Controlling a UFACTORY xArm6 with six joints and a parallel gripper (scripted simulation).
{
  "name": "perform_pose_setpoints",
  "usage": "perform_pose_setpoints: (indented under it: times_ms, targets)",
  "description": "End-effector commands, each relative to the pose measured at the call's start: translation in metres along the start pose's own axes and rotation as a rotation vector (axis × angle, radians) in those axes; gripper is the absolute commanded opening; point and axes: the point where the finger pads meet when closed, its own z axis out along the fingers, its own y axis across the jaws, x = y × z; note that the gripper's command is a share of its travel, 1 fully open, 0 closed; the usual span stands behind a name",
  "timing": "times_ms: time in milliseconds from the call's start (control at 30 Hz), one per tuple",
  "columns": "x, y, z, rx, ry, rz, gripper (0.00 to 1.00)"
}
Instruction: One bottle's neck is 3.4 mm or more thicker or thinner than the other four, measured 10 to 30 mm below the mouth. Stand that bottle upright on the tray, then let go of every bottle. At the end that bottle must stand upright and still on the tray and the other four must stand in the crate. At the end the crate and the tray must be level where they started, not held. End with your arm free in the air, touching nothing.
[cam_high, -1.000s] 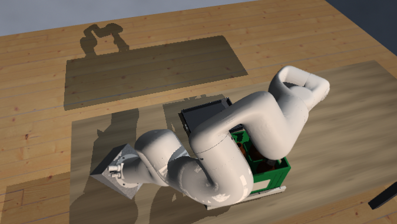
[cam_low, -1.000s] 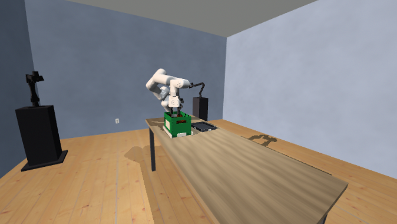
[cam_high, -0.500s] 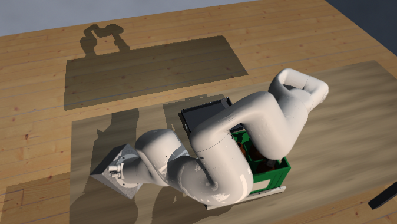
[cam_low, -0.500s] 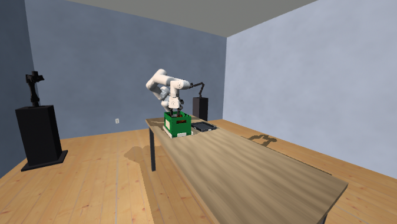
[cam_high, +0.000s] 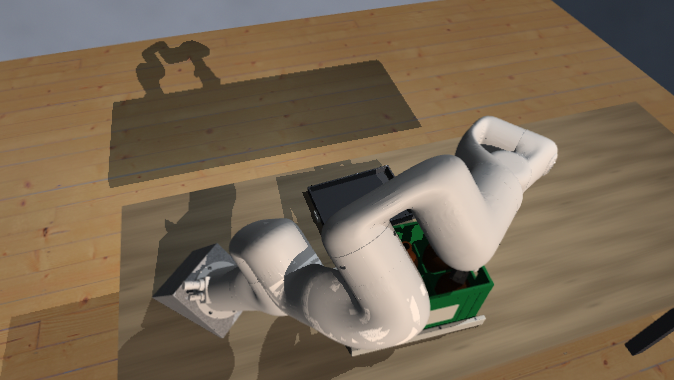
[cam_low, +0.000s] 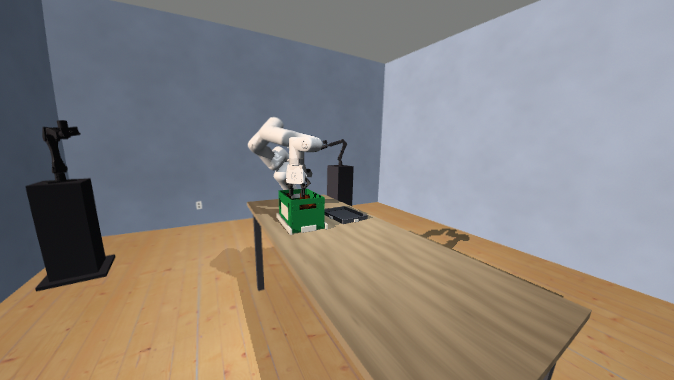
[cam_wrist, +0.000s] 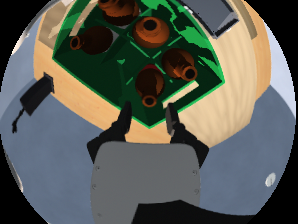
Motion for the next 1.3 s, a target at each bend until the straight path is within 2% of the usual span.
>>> perform_pose_setpoints:
  times_ms: [0,867,1267]
  targets:
    - [0.000,0.000,-0.001,-0.002,-0.001,0.001,0.65]
    - [0.000,0.000,0.006,-0.002,-0.001,0.001,0.65]
    - [0.000,0.000,0.020,-0.002,-0.001,0.001,0.65]
